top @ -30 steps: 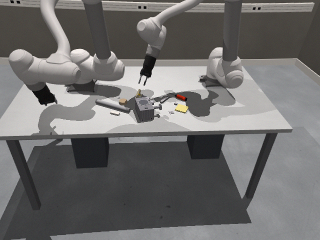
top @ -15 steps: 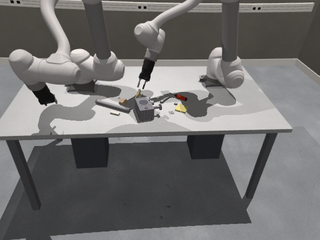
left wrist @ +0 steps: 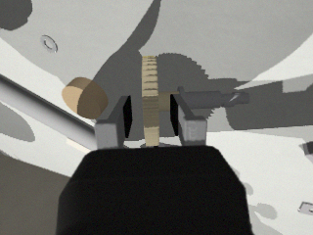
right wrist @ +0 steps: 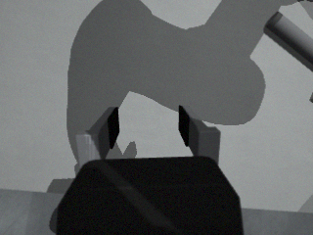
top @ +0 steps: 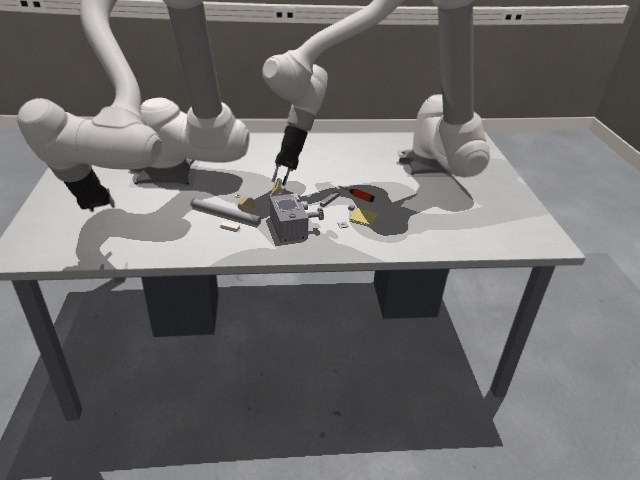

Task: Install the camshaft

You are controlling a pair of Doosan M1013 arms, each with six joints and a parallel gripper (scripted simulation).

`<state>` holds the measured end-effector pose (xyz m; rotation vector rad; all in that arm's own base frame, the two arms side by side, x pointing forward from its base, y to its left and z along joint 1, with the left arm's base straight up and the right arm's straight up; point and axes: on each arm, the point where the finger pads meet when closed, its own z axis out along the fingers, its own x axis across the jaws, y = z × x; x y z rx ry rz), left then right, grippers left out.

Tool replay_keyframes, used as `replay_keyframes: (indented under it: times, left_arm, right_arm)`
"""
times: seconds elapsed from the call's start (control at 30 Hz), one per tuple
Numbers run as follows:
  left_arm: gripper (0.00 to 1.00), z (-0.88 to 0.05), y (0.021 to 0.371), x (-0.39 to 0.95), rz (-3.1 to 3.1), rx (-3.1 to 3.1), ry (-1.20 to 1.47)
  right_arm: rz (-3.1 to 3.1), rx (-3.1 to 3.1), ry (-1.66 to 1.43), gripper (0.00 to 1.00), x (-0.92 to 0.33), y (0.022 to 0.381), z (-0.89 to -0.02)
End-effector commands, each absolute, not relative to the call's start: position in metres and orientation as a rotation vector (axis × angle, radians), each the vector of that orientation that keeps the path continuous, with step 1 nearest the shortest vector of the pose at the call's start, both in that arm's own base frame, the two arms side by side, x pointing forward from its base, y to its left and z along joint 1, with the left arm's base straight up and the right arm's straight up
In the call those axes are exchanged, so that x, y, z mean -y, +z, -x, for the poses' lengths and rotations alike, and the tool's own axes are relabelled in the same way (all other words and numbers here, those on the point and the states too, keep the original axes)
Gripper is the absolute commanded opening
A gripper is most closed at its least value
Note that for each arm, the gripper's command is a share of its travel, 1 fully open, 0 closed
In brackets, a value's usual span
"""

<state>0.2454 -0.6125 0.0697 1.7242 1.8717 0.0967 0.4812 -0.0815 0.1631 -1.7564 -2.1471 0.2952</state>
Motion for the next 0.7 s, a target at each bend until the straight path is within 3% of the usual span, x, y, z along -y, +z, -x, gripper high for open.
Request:
replay_keyframes:
  times: [0.0, 0.67]
  left_arm:
    - [0.7, -0.2463, 0.0694, 0.6136, -1.723, -1.871, 0.096]
    - [0.7, -0.2474, 0.0674, 0.6144, -1.723, -1.871, 0.096]
  right_arm:
    - [1.757, 2.148, 0.294, 1.0, 0.0815, 0.1639, -0.4816]
    - [1.757, 2.148, 0.294, 1.0, 0.0815, 0.1639, -0.4816]
